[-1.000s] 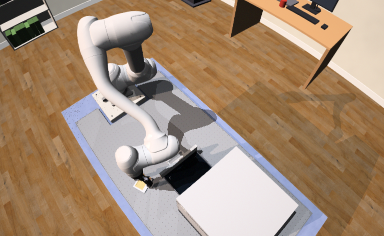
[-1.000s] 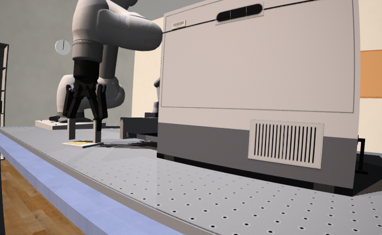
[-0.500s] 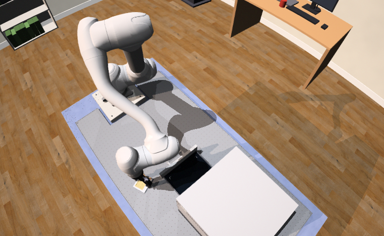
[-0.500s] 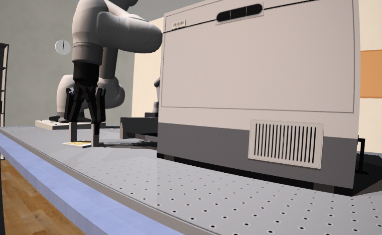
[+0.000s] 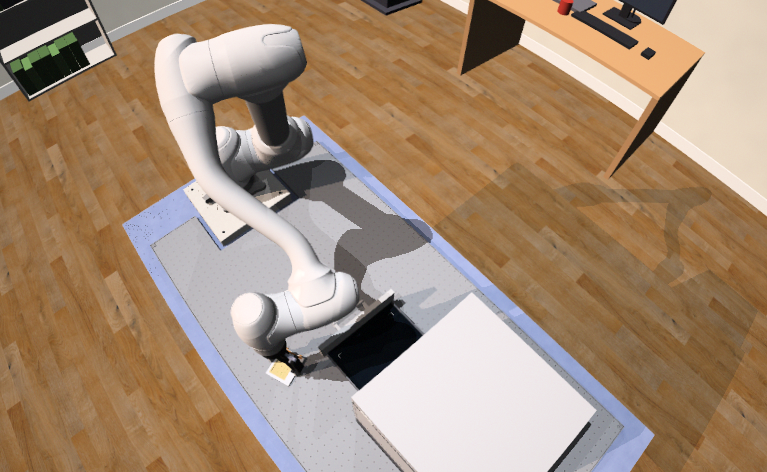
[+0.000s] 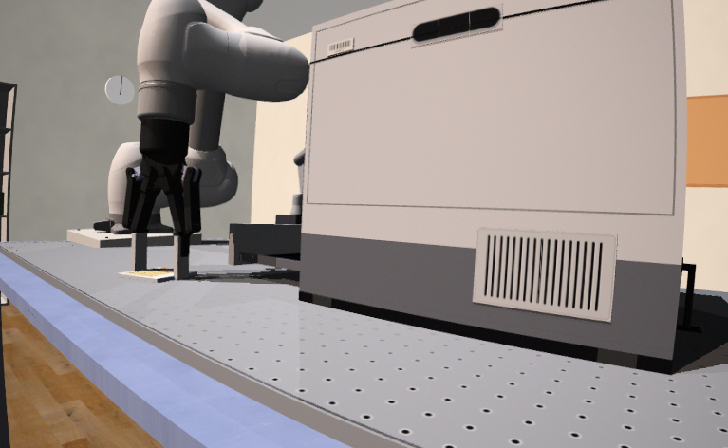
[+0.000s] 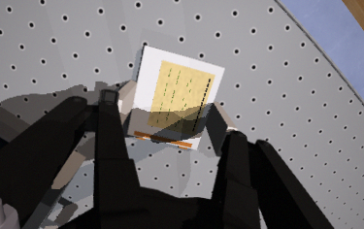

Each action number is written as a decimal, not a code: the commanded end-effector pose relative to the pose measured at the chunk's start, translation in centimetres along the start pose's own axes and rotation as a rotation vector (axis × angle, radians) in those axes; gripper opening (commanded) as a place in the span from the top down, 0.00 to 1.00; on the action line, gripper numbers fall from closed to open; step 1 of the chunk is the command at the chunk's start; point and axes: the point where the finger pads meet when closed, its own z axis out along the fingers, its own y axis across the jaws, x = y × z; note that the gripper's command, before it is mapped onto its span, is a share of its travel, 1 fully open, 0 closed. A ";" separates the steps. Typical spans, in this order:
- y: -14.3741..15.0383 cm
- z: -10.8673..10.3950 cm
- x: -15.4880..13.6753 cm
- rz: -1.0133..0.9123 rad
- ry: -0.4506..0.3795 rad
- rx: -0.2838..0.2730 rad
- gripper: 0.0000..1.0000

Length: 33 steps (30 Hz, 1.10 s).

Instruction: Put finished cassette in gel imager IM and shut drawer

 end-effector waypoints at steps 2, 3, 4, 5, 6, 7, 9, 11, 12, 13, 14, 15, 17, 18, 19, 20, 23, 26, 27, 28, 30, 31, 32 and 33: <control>0.0 0.0 0.0 0.000 0.000 0.000 0.90; 0.0 0.0 0.0 0.000 0.000 0.000 0.90; 0.0 0.0 0.0 0.000 0.000 0.000 0.90; 0.0 0.0 0.0 0.000 0.000 0.000 0.90; 0.0 0.0 0.0 0.000 0.000 0.000 0.90; 0.0 0.0 0.0 0.000 0.000 0.000 0.90; 0.0 0.0 0.0 0.000 0.000 0.000 0.90; 0.0 -0.1 0.0 0.000 0.000 0.000 0.90; 0.0 -0.2 0.0 0.000 0.000 0.000 0.90; 0.0 -0.4 0.0 0.000 0.000 0.000 0.90; 0.0 -0.5 0.0 0.000 0.000 0.000 0.90; 0.0 -0.5 0.0 0.000 0.000 0.000 0.90; 0.0 -0.6 0.0 0.000 0.000 0.000 0.90; 0.0 -0.8 0.0 0.000 0.000 0.000 0.90; 0.0 -0.9 0.0 0.000 0.000 0.000 0.90; 0.0 -1.0 0.0 0.000 0.000 0.000 0.90; 0.0 -1.4 0.0 0.000 0.000 0.000 0.90; 0.0 -1.8 0.0 0.000 0.000 0.000 0.90; 0.0 -2.0 0.0 0.000 0.000 0.000 0.90; 0.0 -2.1 0.0 0.000 0.000 0.000 0.90; 0.0 -2.4 0.0 0.000 0.000 0.000 0.90; 0.0 -2.5 0.0 0.000 0.000 0.000 0.90; 0.0 -2.5 0.0 0.000 0.000 0.000 0.90; 0.0 -2.5 0.0 0.000 0.000 0.000 0.90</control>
